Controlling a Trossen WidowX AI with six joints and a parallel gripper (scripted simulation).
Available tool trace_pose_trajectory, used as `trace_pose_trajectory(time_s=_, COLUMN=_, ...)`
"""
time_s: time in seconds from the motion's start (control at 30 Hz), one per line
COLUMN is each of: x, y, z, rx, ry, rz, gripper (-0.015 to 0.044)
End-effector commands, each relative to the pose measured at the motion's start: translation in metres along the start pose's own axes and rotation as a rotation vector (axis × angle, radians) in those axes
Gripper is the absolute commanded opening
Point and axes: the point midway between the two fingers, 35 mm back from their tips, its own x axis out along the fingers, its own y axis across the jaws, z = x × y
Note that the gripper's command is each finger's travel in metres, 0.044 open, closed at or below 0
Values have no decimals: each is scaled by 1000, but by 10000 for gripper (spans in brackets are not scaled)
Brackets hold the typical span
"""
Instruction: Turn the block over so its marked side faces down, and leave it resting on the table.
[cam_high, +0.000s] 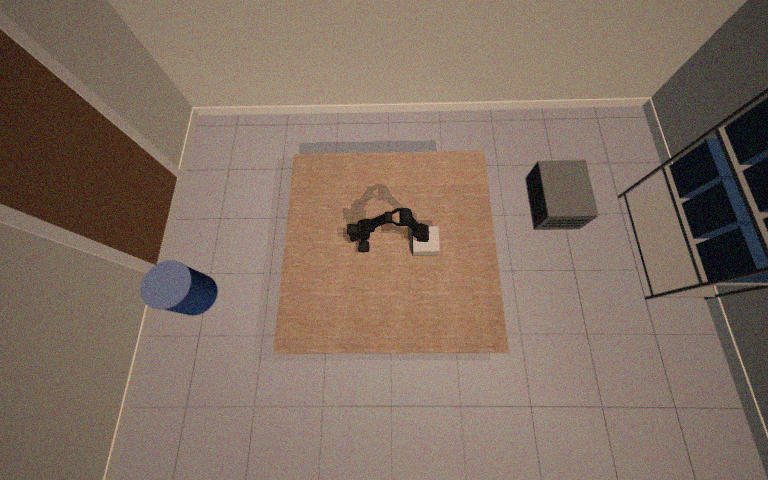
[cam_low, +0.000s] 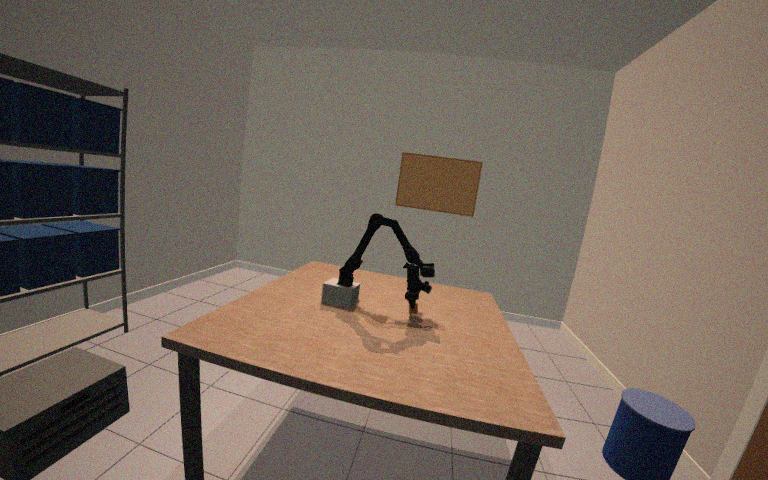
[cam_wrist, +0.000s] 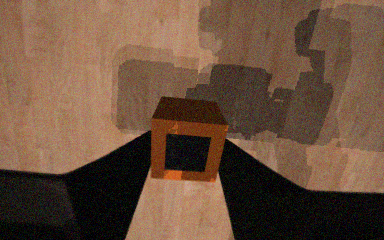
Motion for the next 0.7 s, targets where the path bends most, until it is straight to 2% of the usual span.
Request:
trace_pose_trajectory(time_s=0.0, x=-1, y=0, z=0, rx=4, ry=-66, rz=-1, gripper=0)
trace_pose_trajectory(time_s=0.67, x=-4, y=1, z=-7, rx=4, ry=-356, rz=1, gripper=0)
